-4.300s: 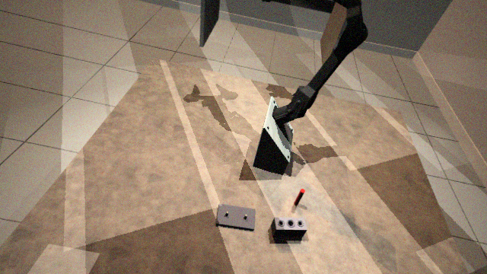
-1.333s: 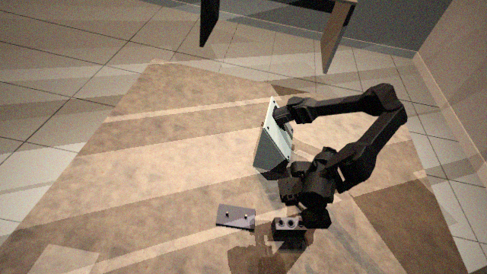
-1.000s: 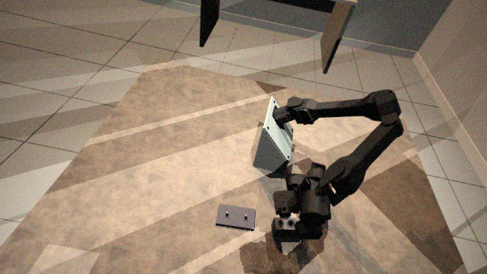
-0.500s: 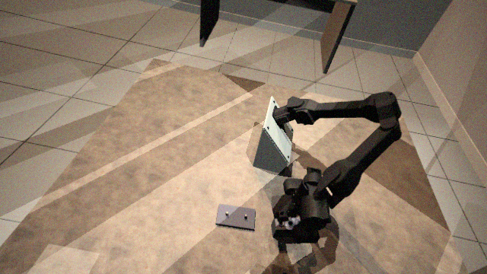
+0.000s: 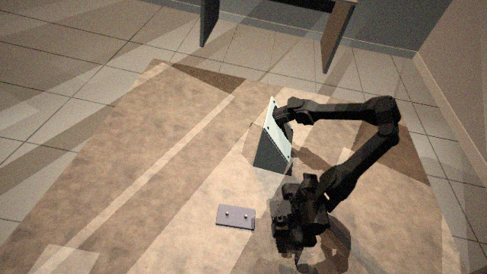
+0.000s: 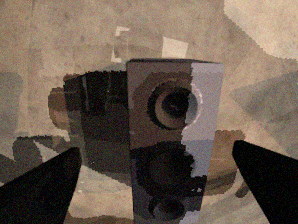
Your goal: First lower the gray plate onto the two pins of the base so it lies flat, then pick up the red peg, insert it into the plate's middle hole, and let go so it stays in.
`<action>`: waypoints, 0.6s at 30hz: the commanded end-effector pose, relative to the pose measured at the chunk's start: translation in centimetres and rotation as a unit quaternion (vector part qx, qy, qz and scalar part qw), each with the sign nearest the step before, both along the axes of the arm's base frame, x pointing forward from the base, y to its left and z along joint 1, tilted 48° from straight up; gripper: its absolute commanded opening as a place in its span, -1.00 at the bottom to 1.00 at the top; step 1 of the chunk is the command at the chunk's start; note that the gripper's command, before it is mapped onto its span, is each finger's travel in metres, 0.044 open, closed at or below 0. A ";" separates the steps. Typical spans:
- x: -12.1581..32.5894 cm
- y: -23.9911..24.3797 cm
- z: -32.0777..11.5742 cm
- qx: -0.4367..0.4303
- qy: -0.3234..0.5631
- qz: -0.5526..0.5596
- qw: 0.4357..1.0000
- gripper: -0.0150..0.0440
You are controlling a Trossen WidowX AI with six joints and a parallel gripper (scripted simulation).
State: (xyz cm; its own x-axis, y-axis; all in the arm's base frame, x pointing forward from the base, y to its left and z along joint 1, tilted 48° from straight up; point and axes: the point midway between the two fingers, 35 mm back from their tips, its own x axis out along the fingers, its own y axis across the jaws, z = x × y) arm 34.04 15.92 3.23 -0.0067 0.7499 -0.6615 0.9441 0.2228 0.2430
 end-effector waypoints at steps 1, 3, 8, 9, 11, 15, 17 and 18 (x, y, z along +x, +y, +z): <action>-0.2 0.5 -0.8 -0.001 0.006 -0.001 1.000 1.00; -0.2 0.7 -1.0 -0.001 0.006 -0.001 1.000 1.00; -0.3 1.3 -1.5 -0.001 0.006 -0.001 1.000 1.00; -0.3 1.5 -1.6 -0.001 0.006 -0.001 1.000 1.00; -0.4 1.7 -1.8 0.000 0.006 -0.001 1.000 1.00; -0.4 2.0 -2.0 0.000 0.007 -0.001 1.000 1.00; -0.4 2.0 -2.0 0.000 0.007 -0.001 1.000 0.82; -0.4 2.0 -2.0 0.000 0.007 -0.001 1.000 0.73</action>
